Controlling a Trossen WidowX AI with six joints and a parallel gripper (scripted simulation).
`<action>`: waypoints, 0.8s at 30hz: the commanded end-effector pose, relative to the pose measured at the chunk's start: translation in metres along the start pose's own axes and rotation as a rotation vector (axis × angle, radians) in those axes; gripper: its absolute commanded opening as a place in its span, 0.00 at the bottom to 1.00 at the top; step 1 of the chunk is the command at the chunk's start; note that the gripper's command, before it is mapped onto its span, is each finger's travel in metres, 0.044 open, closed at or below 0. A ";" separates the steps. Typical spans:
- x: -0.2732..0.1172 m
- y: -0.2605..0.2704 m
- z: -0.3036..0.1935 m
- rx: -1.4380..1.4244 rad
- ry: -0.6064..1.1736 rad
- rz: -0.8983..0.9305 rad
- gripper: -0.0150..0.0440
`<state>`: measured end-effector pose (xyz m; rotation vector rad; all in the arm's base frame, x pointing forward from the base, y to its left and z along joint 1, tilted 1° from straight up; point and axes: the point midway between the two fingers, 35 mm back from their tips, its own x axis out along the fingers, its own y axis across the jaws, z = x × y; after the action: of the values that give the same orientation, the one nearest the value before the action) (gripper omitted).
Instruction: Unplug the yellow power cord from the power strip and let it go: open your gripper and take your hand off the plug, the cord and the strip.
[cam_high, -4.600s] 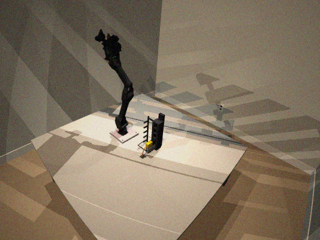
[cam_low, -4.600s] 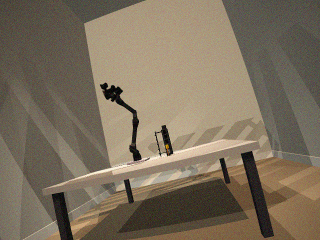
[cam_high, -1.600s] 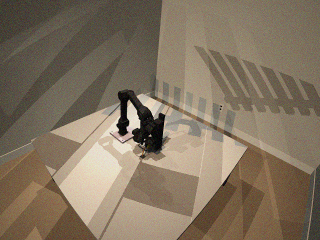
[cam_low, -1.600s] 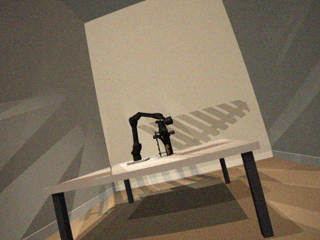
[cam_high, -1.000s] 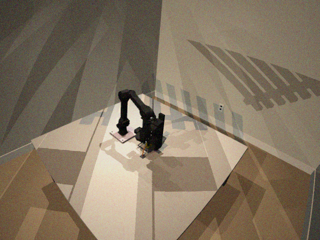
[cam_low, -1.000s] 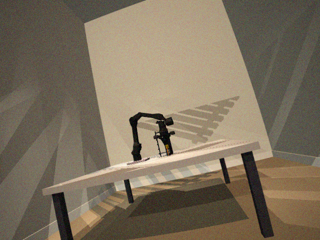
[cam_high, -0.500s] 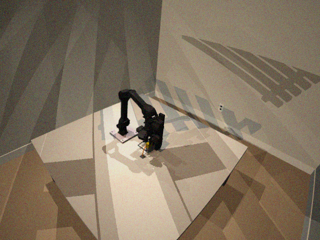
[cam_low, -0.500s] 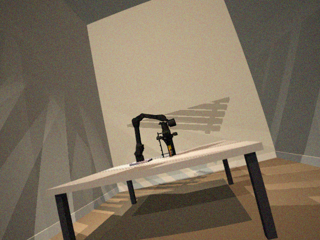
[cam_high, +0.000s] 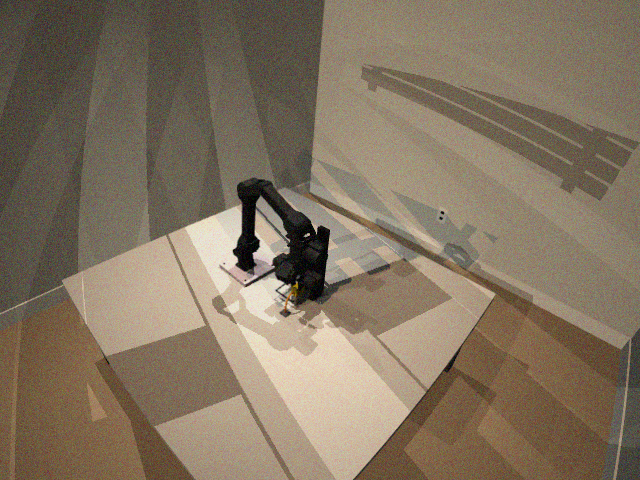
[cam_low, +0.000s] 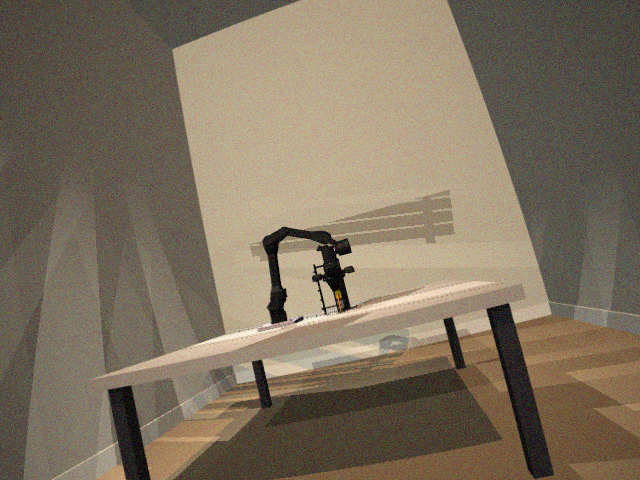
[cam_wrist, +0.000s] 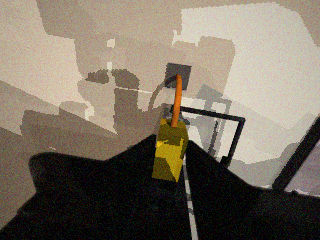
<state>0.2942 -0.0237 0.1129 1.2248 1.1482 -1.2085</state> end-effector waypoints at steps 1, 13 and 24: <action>0.000 0.000 0.000 0.000 0.000 0.001 0.35; 0.000 0.000 0.003 0.000 0.000 0.001 0.25; 0.000 0.002 0.020 0.001 -0.001 0.000 0.25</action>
<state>0.2955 -0.0252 0.1126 1.2401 1.1801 -1.1823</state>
